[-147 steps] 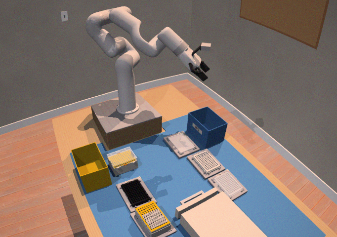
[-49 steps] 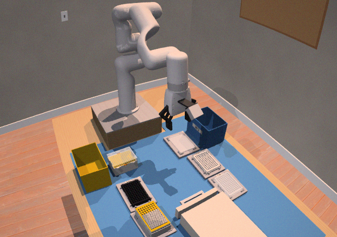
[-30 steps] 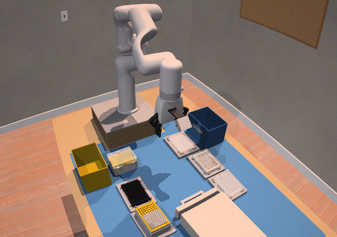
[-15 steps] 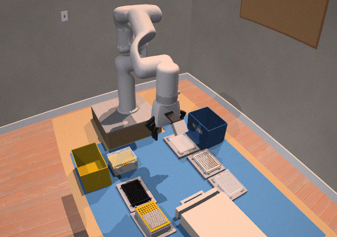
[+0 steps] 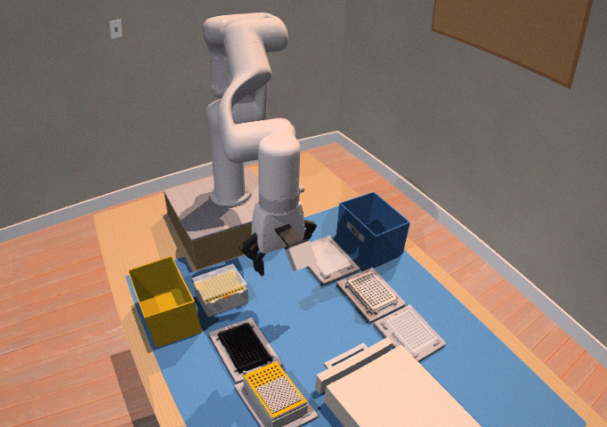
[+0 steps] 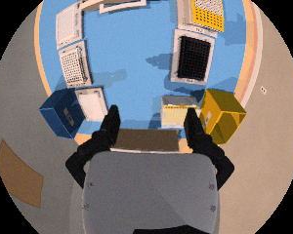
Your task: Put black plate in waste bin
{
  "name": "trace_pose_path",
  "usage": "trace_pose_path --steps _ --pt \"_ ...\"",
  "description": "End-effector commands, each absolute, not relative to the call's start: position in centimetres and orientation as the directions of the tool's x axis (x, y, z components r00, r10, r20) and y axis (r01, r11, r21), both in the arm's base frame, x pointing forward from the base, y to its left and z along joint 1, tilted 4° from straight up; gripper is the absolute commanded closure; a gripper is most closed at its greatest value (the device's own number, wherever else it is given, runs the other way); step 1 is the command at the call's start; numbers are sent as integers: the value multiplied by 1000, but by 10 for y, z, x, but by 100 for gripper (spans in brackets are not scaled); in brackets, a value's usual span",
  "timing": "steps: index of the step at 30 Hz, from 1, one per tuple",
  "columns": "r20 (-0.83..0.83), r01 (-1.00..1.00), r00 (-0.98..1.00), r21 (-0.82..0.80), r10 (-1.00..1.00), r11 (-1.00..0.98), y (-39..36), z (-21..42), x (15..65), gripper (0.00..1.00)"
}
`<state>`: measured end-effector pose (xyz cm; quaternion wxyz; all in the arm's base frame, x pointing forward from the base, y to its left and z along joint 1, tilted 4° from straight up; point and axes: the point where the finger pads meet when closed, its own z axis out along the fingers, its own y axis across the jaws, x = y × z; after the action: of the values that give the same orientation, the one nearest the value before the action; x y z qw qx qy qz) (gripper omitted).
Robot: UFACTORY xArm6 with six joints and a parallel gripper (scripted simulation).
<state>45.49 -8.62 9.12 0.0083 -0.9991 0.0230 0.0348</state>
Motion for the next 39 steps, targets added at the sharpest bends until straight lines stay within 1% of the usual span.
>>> trace_pose_path --steps 1,27,39 --pt "-65 -46 997 -15 -45 -999 -107 81 462 0" --pt "-65 -46 997 -14 -45 -999 -202 29 482 0" --pt "-65 -46 997 -14 -45 -999 -202 29 483 0"
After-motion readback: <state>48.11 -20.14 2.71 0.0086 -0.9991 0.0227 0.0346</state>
